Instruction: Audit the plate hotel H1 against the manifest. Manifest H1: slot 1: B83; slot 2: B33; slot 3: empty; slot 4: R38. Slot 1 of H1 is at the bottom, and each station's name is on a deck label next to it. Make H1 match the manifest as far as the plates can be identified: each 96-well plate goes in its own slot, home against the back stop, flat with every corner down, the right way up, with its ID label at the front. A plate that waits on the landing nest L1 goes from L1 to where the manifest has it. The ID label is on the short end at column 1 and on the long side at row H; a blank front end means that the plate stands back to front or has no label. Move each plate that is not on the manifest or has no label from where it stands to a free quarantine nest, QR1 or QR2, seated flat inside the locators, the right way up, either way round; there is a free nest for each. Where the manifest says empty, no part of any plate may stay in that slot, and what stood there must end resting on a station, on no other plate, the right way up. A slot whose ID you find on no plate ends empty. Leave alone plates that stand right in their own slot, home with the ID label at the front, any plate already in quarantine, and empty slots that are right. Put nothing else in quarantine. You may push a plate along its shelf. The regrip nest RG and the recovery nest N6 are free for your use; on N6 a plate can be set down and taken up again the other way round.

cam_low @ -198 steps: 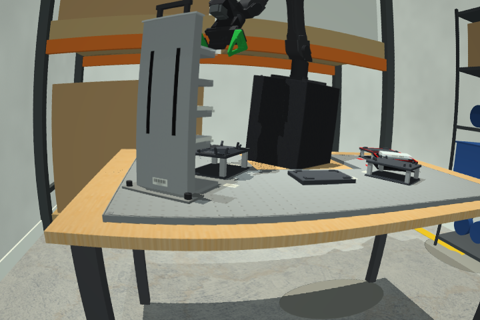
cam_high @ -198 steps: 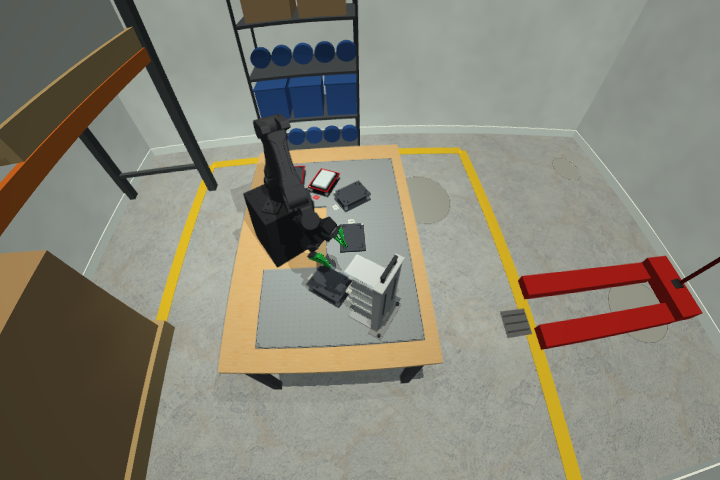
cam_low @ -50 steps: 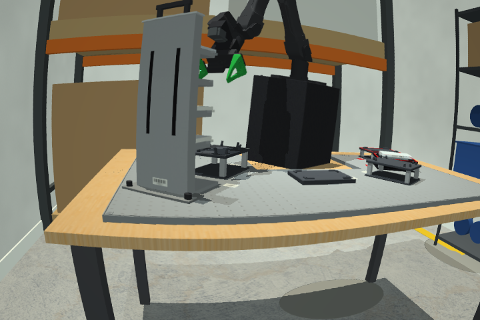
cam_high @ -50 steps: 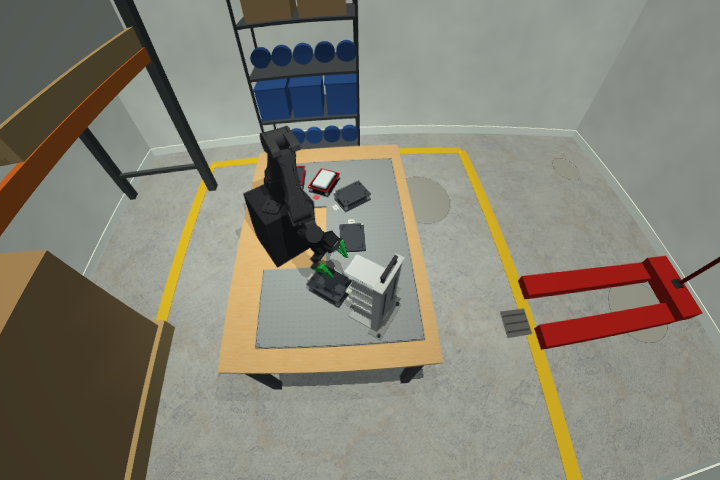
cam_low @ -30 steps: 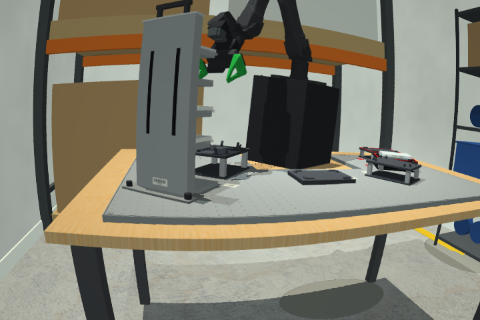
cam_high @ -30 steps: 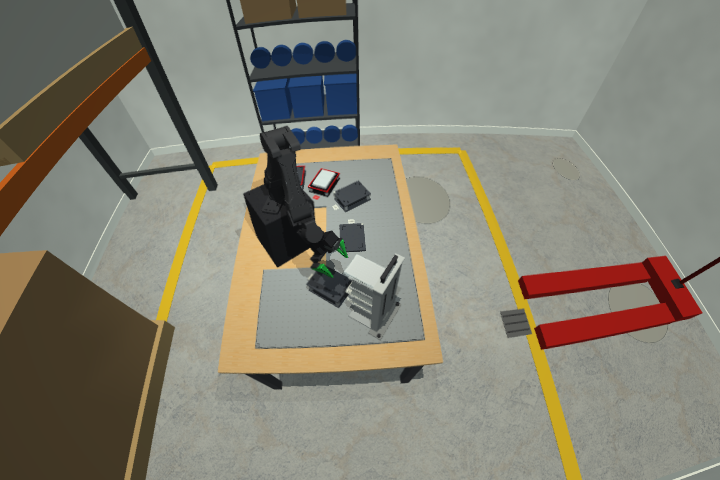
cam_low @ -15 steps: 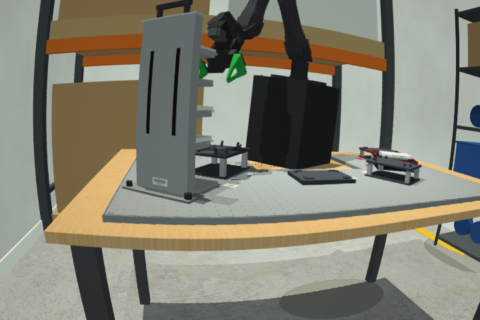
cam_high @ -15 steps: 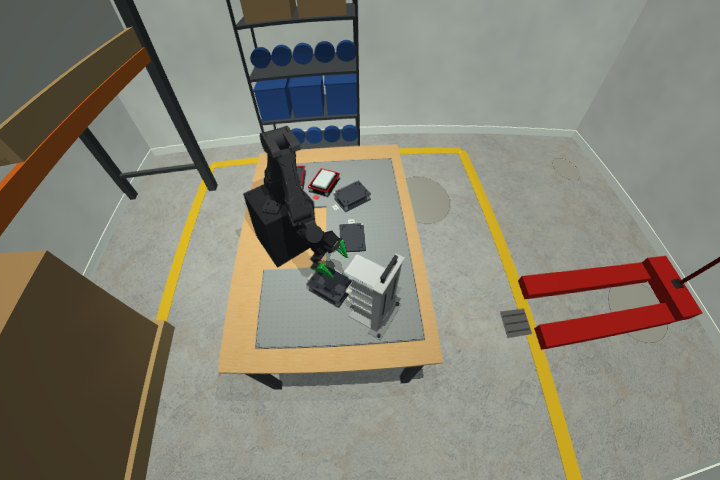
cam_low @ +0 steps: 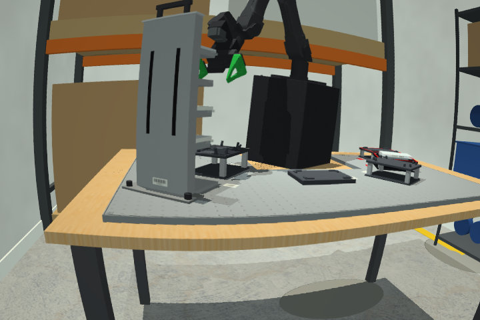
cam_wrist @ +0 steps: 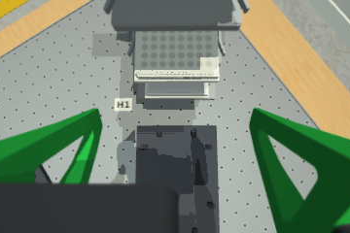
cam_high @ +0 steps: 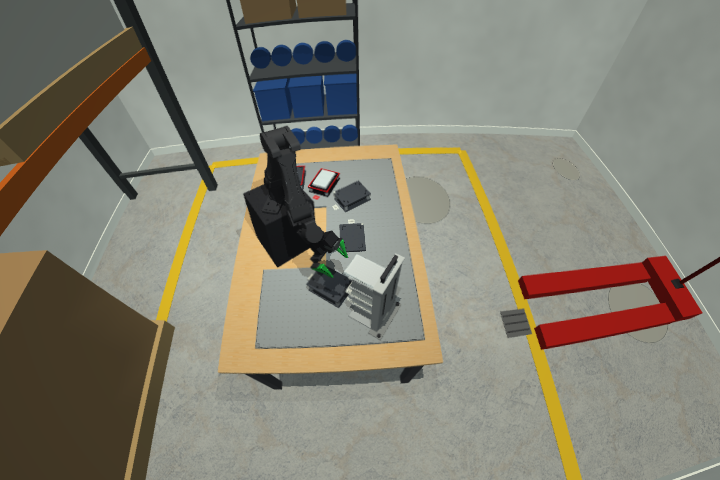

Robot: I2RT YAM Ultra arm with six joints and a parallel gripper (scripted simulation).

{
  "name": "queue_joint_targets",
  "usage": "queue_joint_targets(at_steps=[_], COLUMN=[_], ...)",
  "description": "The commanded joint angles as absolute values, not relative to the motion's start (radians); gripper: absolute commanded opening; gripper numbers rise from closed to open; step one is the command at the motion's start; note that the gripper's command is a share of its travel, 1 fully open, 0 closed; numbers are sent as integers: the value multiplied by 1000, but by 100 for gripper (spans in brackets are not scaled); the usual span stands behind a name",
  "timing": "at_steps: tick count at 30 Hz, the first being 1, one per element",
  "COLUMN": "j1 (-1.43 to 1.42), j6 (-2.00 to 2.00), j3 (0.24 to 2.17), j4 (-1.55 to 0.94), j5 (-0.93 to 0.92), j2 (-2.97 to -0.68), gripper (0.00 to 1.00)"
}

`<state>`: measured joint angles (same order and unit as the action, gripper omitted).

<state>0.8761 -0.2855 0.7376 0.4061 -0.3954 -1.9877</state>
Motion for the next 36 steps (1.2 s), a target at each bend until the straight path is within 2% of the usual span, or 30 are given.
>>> queue_joint_targets(at_steps=[1,8,25,36], j1=[877,888,929,912], j6=[-284,-287,-324,-315], j3=[749,757,630,619], j4=[412,427,454,528], j5=[-398,-406,-433,-430], j2=[-1978,-1957,-1906,-2004], gripper=[100,100,100,100])
